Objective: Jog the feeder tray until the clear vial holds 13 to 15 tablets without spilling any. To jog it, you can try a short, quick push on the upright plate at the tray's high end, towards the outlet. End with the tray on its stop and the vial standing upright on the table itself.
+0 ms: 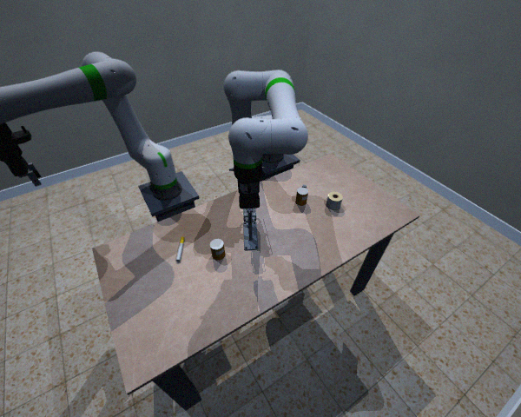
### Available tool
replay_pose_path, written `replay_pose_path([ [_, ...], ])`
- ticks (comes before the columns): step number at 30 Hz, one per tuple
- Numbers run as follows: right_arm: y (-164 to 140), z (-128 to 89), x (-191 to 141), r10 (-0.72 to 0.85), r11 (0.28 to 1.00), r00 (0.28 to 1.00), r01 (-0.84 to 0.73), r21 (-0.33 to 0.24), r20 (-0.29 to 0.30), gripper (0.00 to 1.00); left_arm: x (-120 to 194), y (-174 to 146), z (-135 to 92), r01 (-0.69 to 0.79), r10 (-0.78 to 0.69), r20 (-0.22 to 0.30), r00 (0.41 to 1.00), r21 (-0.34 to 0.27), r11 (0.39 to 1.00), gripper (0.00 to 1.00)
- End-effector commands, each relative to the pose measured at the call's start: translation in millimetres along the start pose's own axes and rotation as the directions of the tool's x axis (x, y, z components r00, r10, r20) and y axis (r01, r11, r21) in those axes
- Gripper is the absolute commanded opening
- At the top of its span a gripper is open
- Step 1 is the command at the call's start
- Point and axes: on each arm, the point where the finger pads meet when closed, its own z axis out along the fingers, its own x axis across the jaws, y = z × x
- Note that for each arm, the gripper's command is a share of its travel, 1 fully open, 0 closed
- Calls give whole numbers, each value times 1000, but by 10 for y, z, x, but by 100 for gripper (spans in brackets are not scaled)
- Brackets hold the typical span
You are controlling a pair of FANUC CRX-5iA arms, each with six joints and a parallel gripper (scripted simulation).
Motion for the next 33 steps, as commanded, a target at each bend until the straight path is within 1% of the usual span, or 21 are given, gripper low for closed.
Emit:
replay_pose_path([
  [1,3,-9,-2,0,1000,1000,0,-2,0,100,4,27,-11,0,0,-1,1000,3,1000,0],
  [4,3,-9,-2,0,1000,1000,0,-2,0,100,4,65,3,0,0,-1,1000,3,1000,0],
  [24,3,-9,-2,0,1000,1000,0,-2,0,100,3,72,5,0,0,-1,1000,3,1000,0],
  [26,3,-9,-2,0,1000,1000,0,-2,0,100,4,6,-18,0,0,-1,1000,3,1000,0],
  [29,3,-9,-2,0,1000,1000,0,-2,0,100,3,-208,-92,0,0,-1,1000,3,1000,0],
  [33,3,-9,-2,0,1000,1000,0,-2,0,100,3,-218,-95,0,0,-1,1000,3,1000,0],
])
